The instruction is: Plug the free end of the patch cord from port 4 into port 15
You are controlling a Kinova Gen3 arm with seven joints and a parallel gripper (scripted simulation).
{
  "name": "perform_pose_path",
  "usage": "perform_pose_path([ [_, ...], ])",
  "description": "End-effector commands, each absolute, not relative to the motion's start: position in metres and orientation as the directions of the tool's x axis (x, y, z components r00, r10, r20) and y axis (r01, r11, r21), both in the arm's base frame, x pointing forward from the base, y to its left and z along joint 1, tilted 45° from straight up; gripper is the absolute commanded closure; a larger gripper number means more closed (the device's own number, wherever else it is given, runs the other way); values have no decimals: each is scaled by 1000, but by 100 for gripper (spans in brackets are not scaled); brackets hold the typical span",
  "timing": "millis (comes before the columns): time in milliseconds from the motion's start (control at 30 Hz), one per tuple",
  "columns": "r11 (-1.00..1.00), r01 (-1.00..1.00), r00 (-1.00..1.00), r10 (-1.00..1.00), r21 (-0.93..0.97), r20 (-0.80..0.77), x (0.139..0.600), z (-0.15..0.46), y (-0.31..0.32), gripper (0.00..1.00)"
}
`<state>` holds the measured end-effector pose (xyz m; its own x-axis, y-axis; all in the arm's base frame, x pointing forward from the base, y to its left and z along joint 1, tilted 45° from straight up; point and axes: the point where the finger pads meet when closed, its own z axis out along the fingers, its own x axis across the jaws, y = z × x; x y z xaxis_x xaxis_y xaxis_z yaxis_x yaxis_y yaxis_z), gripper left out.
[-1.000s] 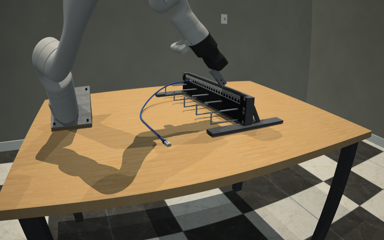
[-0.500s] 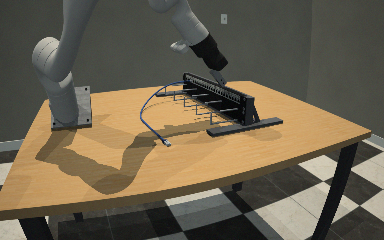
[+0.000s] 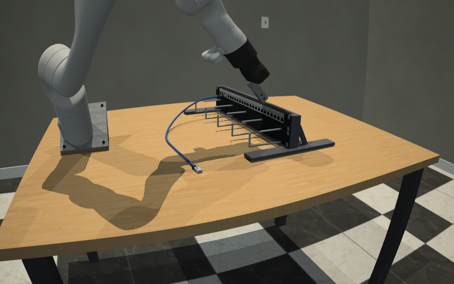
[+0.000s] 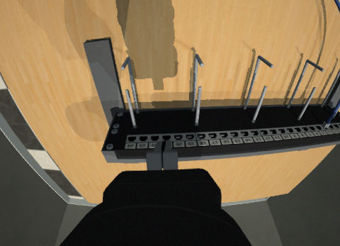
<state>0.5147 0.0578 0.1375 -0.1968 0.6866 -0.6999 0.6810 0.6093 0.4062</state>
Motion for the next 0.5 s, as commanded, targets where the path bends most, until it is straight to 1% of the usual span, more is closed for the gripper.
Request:
perform_pose_path([
  [0,610,680,-197,687,407,-700,515,138,59,100],
  [467,610,680,-197,687,407,-700,510,142,61,100],
])
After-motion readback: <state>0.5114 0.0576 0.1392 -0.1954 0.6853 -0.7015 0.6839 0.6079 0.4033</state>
